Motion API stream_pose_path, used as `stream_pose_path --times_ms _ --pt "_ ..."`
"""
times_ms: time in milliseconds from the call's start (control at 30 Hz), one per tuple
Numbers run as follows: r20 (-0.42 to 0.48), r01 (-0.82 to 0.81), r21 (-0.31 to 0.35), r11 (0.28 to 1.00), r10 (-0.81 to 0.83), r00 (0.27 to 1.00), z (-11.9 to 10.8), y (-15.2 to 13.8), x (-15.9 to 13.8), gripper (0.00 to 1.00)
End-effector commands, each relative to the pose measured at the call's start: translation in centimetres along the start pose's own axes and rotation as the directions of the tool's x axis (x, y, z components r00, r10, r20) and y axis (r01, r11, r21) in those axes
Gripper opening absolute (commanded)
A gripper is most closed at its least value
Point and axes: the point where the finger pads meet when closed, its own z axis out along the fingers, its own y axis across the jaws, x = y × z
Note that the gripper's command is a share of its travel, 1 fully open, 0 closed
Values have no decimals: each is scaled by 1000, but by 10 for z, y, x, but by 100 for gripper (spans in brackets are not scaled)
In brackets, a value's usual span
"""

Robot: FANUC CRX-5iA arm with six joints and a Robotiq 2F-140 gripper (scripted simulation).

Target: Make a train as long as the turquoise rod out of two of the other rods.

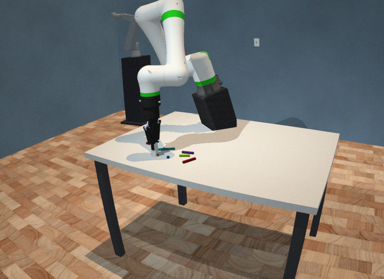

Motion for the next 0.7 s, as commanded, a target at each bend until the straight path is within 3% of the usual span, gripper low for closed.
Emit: stream_pose_path --times_ms 0,433,667 --pt "0 0 0 1000 0 1000 0 0 0 3" --pt "0 0 0 1000 0 1000 -3 0 0 3" --pt "0 0 0 1000 0 1000 -40 0 0 3"
